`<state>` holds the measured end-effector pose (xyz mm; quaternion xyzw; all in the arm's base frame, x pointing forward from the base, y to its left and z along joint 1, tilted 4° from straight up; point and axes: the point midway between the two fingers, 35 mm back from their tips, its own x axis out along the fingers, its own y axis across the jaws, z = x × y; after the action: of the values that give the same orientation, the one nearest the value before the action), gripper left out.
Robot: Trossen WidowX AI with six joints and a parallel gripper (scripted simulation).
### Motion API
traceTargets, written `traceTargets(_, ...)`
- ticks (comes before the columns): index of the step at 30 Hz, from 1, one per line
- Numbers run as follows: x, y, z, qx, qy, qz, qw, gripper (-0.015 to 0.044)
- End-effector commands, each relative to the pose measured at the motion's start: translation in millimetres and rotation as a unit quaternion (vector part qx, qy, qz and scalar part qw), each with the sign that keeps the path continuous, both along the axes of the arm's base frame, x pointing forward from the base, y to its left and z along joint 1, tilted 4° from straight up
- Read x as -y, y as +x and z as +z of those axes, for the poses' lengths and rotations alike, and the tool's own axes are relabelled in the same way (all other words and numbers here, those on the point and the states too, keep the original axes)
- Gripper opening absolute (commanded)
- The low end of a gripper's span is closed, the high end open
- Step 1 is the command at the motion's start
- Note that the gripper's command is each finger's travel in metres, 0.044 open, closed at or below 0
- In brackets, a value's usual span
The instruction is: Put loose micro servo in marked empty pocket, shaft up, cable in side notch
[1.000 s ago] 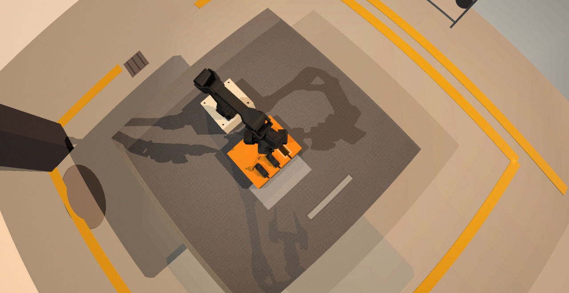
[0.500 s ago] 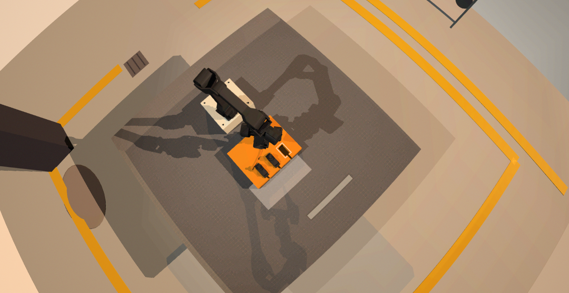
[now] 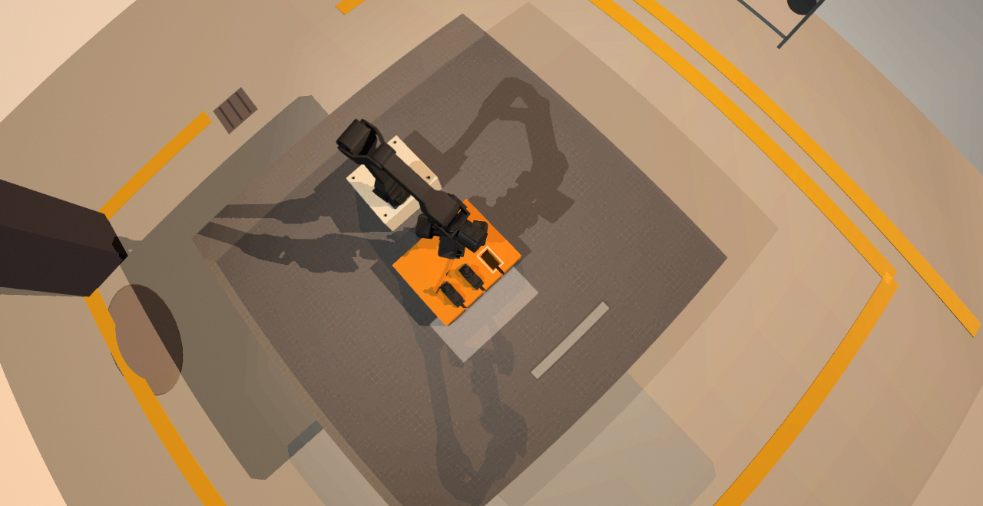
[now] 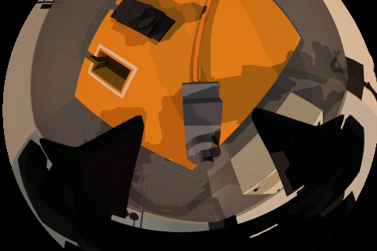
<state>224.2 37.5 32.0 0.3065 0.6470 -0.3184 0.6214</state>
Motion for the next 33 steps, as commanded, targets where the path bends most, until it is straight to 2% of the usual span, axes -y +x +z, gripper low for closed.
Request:
traceTargets(1, 0, -3, -8, -0.006, 0.001, -0.003, 1.0, 0.044)
traceTargets(4, 0, -3, -10, -0.006, 0.001, -0.003, 1.0, 0.044)
traceTargets(16, 0, -3, -10, -0.006, 0.001, -0.003, 1.0, 0.0125)
traceTargets(21, 0, -3, -10, -0.006, 0.001, -0.003, 1.0, 0.0092)
traceTargets(24, 0, -3, -5, -0.006, 0.001, -0.003, 1.0, 0.0013)
traceTargets(33, 1, -9, 20, -0.007, 0.001, -0.003, 1.0, 0.0)
